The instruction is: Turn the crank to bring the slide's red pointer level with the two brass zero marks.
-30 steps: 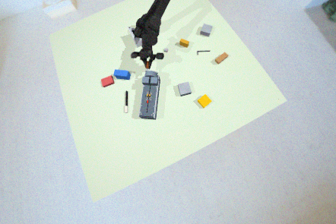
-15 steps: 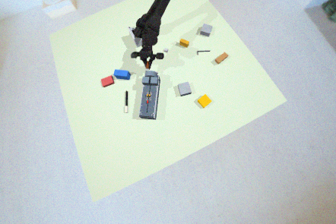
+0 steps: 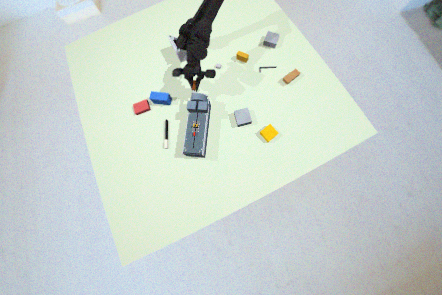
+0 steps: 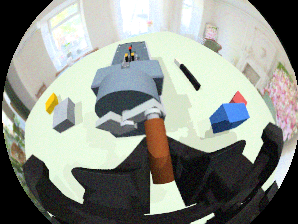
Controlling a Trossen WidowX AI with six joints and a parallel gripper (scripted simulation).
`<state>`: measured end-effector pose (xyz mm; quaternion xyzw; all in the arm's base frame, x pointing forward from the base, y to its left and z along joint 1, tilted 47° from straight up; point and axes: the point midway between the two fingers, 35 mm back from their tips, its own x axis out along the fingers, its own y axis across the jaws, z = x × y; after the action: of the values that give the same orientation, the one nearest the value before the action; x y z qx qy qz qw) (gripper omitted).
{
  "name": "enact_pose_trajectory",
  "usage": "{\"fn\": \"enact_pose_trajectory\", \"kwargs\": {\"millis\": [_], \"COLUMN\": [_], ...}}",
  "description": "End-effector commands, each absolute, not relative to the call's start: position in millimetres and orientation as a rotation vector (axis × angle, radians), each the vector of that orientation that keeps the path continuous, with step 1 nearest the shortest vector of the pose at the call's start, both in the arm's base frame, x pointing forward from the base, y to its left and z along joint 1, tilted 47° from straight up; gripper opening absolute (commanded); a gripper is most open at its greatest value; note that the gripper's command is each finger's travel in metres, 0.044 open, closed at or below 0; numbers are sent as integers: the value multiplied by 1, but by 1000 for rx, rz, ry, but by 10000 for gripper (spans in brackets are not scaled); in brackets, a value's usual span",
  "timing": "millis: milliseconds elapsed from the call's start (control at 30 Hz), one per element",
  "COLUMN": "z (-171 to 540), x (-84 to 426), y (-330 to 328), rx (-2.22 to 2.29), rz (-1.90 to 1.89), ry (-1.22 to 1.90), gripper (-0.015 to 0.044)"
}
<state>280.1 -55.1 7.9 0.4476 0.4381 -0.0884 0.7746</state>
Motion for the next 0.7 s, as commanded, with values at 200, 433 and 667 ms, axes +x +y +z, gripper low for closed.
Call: {"fn": "enact_pose_trajectory", "kwargs": {"millis": [200,433,667], "z": [8,8,8], "x": [280,280,280], "y": [-55,-55,-55], "rx": [969,969,969], "rz": [-191,-191,-191], "ry": [948,948,948], "gripper": [0,53,236]}}
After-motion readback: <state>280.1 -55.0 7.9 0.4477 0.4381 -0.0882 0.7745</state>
